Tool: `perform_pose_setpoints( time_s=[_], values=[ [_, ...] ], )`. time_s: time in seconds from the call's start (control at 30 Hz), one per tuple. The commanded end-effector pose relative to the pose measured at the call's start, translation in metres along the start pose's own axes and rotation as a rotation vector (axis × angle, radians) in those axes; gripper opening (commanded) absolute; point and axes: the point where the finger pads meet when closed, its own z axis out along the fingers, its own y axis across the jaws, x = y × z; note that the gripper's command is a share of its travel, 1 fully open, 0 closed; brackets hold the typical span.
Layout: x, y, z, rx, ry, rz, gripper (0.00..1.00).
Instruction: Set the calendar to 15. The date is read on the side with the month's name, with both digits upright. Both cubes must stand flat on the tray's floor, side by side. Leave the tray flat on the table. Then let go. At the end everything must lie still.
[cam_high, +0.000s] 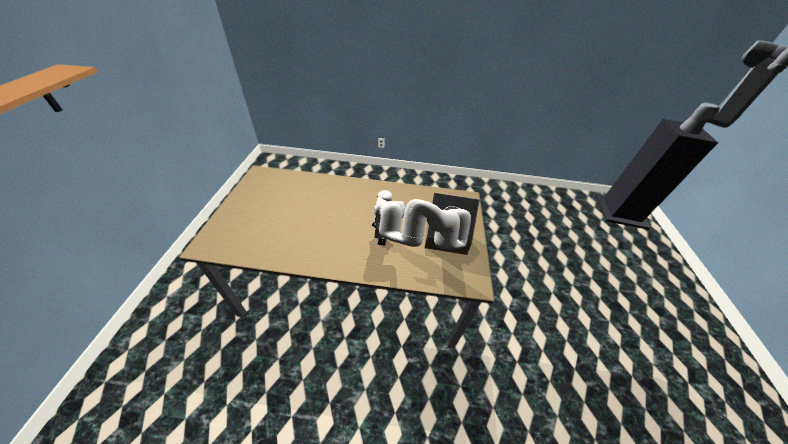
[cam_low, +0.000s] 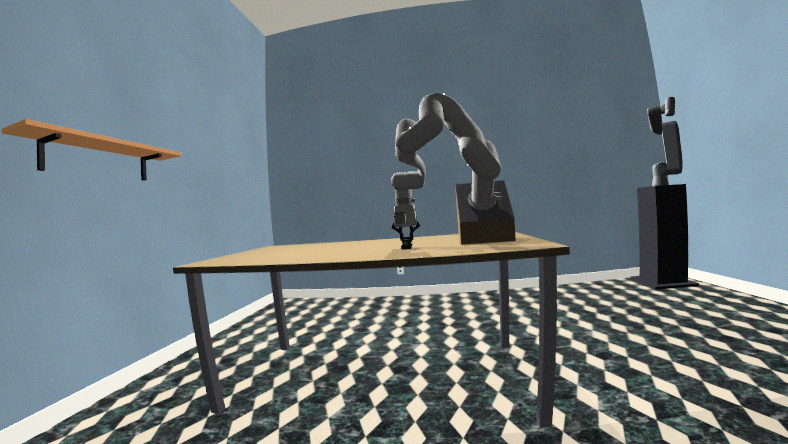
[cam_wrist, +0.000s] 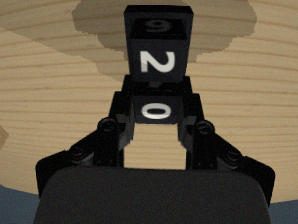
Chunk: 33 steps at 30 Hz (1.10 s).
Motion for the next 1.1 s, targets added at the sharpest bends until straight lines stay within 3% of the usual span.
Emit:
perform_pose_setpoints(
  time_s=[0.0,1.07],
  values=[
    [-0.0001,0.001,0.0011,-0.002,-0.001,-0.001,0.29],
    [-0.0001,0.001,0.0056,-0.002,-0.001,-0.001,0.29]
  ],
)
